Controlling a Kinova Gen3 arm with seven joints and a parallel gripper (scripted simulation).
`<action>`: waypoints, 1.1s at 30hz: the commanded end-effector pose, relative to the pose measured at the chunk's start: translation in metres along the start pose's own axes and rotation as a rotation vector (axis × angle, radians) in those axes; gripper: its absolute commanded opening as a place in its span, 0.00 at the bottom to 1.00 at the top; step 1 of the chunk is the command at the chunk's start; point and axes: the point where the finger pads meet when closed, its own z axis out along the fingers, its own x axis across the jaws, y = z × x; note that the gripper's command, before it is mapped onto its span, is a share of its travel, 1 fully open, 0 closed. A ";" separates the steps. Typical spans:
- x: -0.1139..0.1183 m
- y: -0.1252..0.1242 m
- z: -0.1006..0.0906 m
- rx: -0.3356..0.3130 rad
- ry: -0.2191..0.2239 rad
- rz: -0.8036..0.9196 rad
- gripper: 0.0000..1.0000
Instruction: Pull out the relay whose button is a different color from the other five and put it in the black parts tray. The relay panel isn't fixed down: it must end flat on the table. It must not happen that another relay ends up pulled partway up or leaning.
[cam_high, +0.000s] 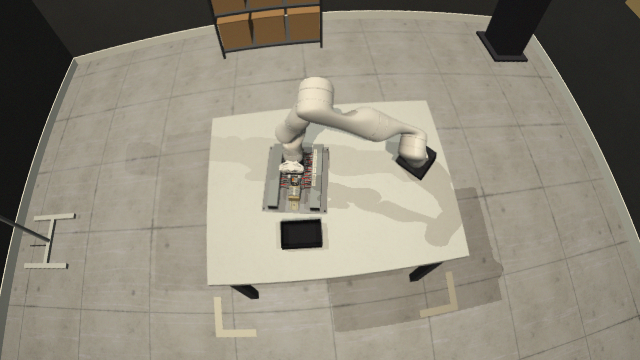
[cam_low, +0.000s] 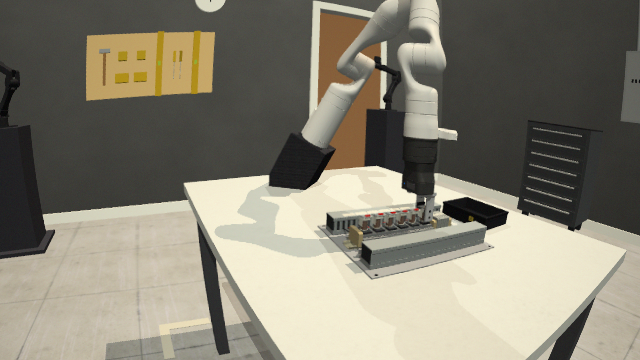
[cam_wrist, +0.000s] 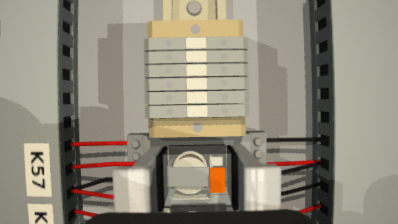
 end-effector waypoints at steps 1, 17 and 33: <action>0.001 0.000 -0.001 0.000 -0.006 0.000 0.00; 0.002 0.000 -0.001 0.000 -0.030 0.000 0.00; 0.002 0.000 -0.001 0.000 -0.053 0.000 0.00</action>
